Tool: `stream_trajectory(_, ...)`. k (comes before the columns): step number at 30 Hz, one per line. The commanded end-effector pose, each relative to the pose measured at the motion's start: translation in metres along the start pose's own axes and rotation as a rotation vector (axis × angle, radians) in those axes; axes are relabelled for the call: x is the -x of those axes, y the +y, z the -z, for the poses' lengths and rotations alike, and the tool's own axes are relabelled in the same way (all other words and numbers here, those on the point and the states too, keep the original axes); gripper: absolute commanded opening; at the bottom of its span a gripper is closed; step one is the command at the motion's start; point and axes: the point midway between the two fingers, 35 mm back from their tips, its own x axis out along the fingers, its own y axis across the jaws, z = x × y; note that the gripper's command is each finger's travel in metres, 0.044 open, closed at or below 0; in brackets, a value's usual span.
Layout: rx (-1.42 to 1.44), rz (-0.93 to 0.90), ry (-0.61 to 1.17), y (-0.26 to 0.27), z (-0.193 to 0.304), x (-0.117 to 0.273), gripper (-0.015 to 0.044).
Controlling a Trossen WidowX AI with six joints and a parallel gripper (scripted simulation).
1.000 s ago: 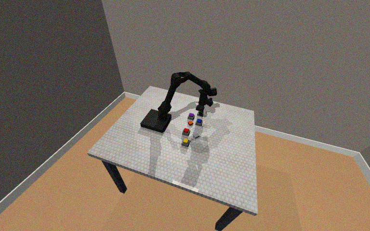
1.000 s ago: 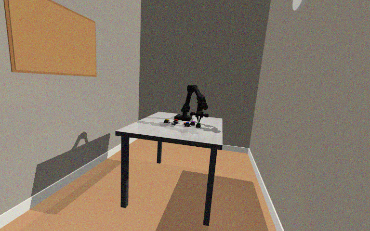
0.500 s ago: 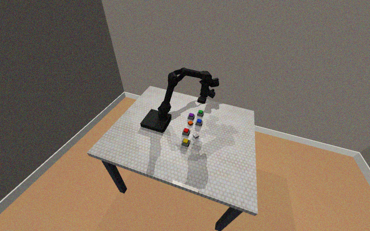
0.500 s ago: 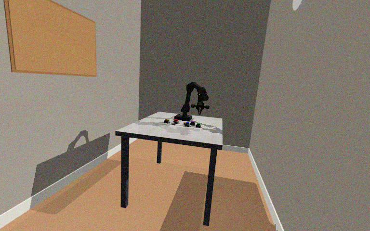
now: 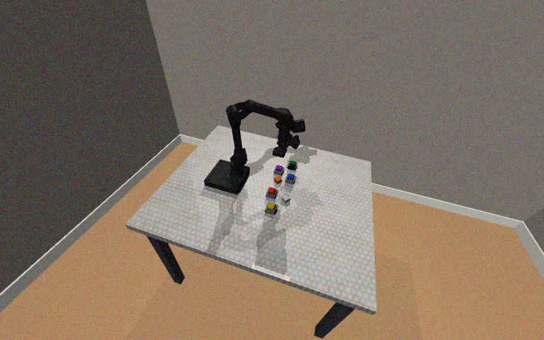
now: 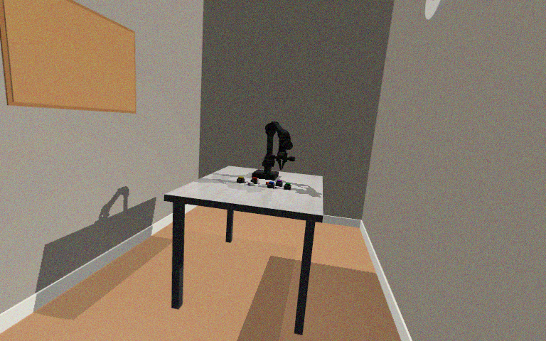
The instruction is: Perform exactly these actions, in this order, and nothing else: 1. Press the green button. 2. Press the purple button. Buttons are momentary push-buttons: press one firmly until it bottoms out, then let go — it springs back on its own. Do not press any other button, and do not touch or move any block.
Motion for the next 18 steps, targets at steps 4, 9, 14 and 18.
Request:
stream_trajectory(4, 0.003, 0.014, 0.015, -0.005, 0.005, -0.053, 0.002)
stream_trajectory(9, 0.003, 0.014, 0.015, -0.005, 0.005, -0.055, 0.002)
stream_trajectory(14, 0.003, 0.014, 0.015, -0.005, 0.005, -0.063, 0.002)
stream_trajectory(18, 0.003, 0.014, 0.015, -0.005, 0.005, -0.07, 0.002)
